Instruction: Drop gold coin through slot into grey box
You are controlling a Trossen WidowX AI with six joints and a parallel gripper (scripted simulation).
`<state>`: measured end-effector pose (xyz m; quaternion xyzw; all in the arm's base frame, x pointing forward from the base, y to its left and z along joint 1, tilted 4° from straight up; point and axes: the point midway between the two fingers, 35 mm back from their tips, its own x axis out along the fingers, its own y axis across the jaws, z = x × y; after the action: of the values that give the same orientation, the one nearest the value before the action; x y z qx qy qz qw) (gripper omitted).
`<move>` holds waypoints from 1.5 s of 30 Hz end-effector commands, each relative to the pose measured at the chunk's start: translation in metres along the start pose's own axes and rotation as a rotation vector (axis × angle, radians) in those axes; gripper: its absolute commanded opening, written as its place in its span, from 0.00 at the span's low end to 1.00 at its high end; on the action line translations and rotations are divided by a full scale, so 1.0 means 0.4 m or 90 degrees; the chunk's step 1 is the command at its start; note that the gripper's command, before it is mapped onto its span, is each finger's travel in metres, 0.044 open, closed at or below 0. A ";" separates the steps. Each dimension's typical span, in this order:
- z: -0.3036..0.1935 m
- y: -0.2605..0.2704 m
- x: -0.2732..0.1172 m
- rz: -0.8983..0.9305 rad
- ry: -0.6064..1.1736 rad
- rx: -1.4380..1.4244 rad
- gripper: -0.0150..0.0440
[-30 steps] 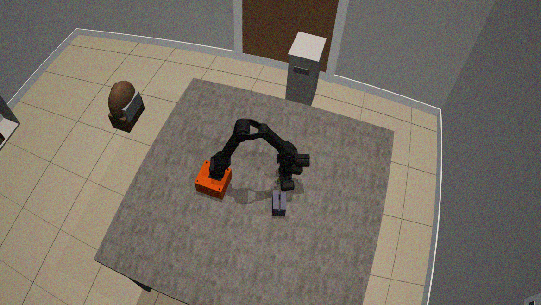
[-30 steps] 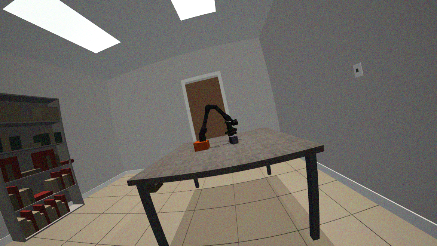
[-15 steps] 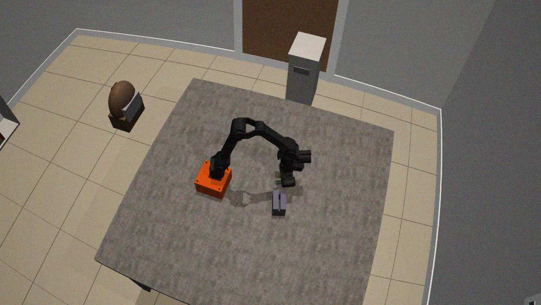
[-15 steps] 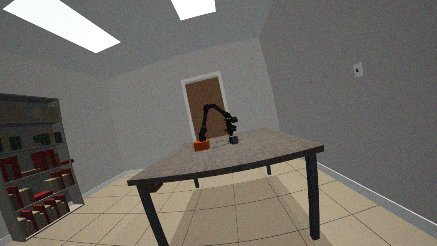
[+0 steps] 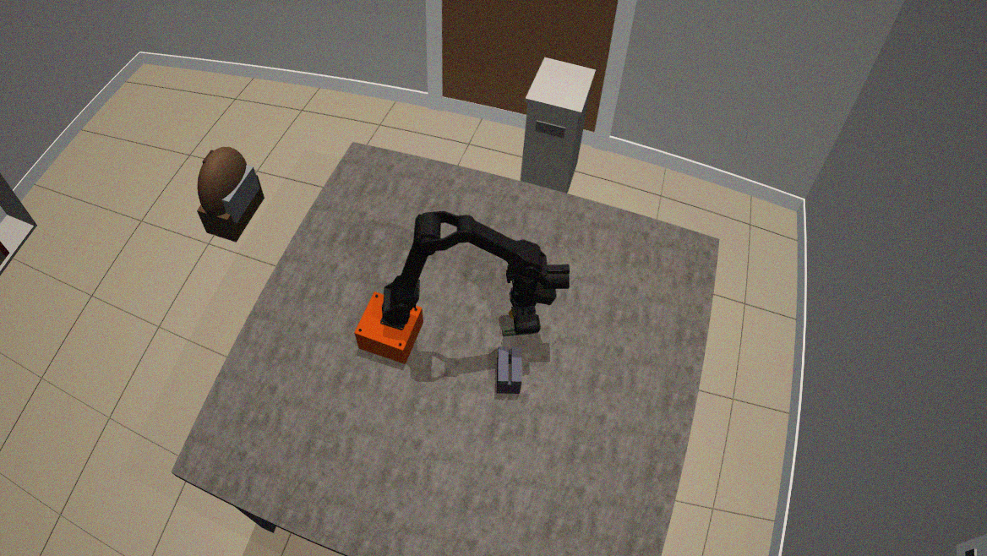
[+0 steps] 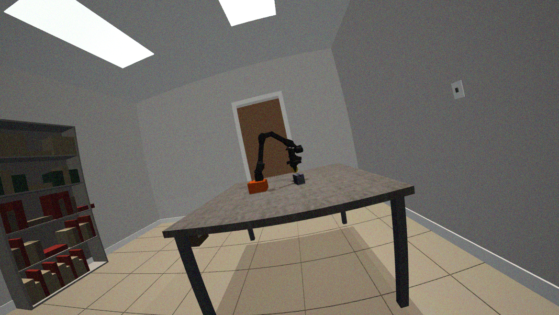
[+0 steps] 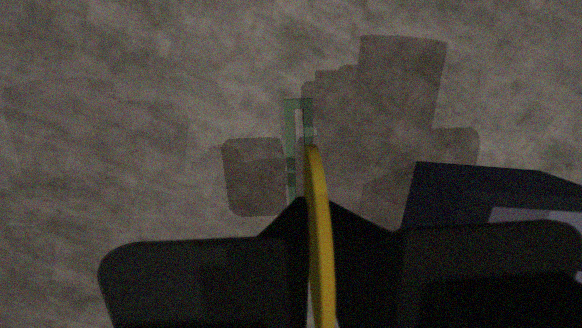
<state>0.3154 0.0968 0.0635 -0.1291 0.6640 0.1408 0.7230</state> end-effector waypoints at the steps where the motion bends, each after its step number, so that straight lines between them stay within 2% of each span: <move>1: 0.003 -0.001 -0.028 -0.001 -0.006 0.003 0.25; 10: -0.002 0.000 -0.063 -0.001 -0.005 -0.012 0.25; 45: 0.008 0.002 -0.065 -0.004 -0.004 -0.775 0.25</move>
<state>0.3154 0.0979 0.0888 -0.4983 0.4814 0.4744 0.5431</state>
